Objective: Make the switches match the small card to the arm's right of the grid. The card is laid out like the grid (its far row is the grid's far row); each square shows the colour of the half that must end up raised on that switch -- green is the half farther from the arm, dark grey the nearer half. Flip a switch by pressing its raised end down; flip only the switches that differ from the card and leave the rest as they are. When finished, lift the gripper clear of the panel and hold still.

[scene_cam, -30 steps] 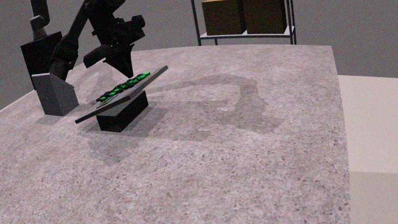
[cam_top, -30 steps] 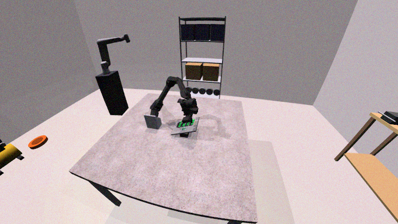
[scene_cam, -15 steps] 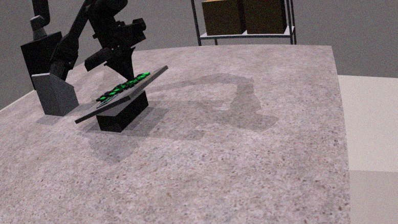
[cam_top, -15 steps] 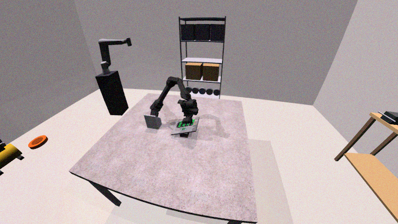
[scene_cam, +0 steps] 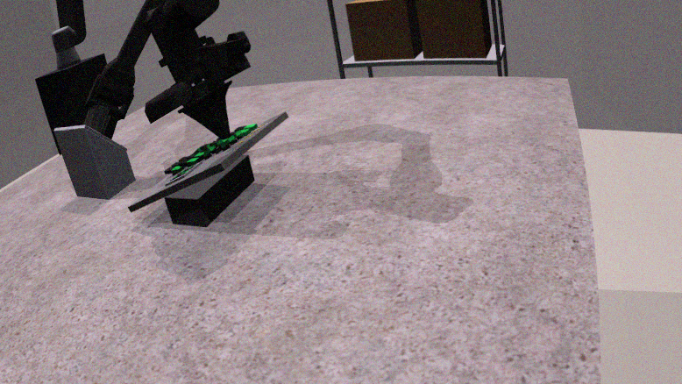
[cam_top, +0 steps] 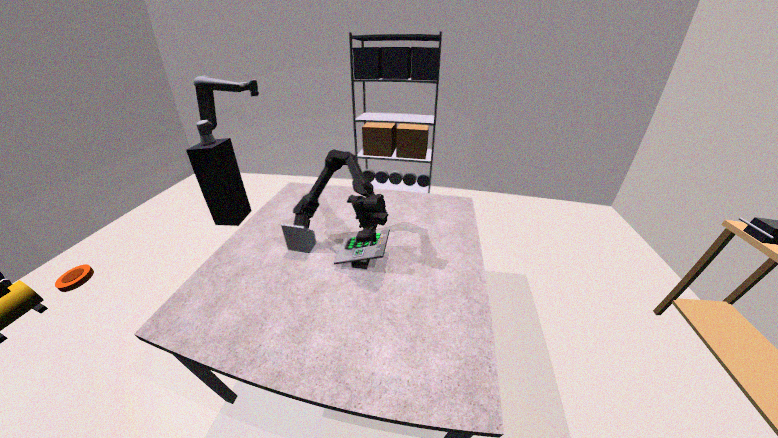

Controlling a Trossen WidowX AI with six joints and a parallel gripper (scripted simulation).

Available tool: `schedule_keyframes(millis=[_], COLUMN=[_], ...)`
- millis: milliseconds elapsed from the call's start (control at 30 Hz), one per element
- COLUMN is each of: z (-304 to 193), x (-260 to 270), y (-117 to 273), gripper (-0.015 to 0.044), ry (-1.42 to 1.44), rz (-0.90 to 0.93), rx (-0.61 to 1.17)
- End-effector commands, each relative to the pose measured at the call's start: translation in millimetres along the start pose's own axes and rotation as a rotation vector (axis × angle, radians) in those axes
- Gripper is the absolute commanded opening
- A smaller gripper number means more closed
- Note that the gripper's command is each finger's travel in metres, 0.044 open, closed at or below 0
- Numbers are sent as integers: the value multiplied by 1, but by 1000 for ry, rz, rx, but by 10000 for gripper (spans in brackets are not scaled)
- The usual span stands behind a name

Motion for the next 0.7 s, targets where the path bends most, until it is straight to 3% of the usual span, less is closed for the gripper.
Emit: schedule_keyframes(millis=[0, 667], z=[0, 0], x=[0, 0], y=[-1, -3], gripper=[0, 0], ry=[-4, -4], rz=[0, 0], rx=[0, 0])
Point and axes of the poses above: the point midway between the two fingers, 35 mm back from their tips, its own y axis back along the fingers, its own x axis across the jaws, z = x × y, the point moved 1 cm from there along y, back along the fingers, and after that the axes turned 14 degrees about -y, right-handed, at the moved point
